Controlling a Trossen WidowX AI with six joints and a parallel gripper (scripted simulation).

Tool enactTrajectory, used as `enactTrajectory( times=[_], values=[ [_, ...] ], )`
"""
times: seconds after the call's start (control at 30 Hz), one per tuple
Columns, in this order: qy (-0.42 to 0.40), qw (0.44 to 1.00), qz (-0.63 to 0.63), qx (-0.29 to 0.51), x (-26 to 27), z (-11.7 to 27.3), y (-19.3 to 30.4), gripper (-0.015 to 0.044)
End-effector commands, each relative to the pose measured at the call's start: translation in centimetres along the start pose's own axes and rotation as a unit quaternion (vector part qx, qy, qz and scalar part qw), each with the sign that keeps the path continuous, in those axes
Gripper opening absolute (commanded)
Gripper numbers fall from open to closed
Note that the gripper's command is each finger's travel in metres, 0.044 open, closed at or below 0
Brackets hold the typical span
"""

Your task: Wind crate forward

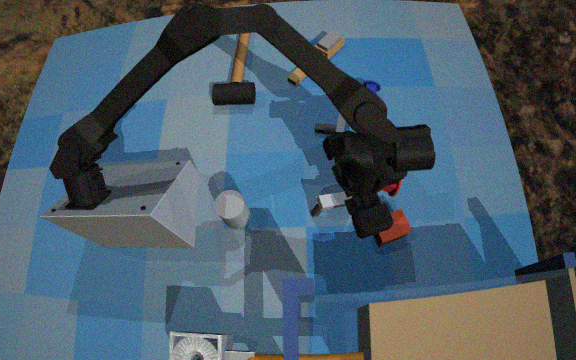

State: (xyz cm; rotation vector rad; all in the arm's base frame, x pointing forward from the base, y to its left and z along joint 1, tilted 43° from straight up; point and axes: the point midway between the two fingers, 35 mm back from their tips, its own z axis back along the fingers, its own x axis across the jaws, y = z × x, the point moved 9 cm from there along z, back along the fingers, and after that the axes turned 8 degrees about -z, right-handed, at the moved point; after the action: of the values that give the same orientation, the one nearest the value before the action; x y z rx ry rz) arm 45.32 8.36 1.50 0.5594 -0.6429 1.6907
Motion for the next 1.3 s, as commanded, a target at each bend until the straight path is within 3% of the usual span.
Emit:
enactTrajectory(
  times=[0.0, 0.23, 0.57, 1.27],
  values=[
    [0.002, 1.0, 0.0, -0.001, -0.2, 2.5, 1.1, 0.0],
    [0.002, 1.0, -0.002, 0.0, 0.1, 11.4, 7.5, 0.0],
    [0.004, 1.0, 0.007, 0.0, -0.4, 11.5, 7.8, 0.0],
    [0.026, 0.978, 0.205, -0.009, -10.0, 14.4, 14.1, 0.0]
  ],
)
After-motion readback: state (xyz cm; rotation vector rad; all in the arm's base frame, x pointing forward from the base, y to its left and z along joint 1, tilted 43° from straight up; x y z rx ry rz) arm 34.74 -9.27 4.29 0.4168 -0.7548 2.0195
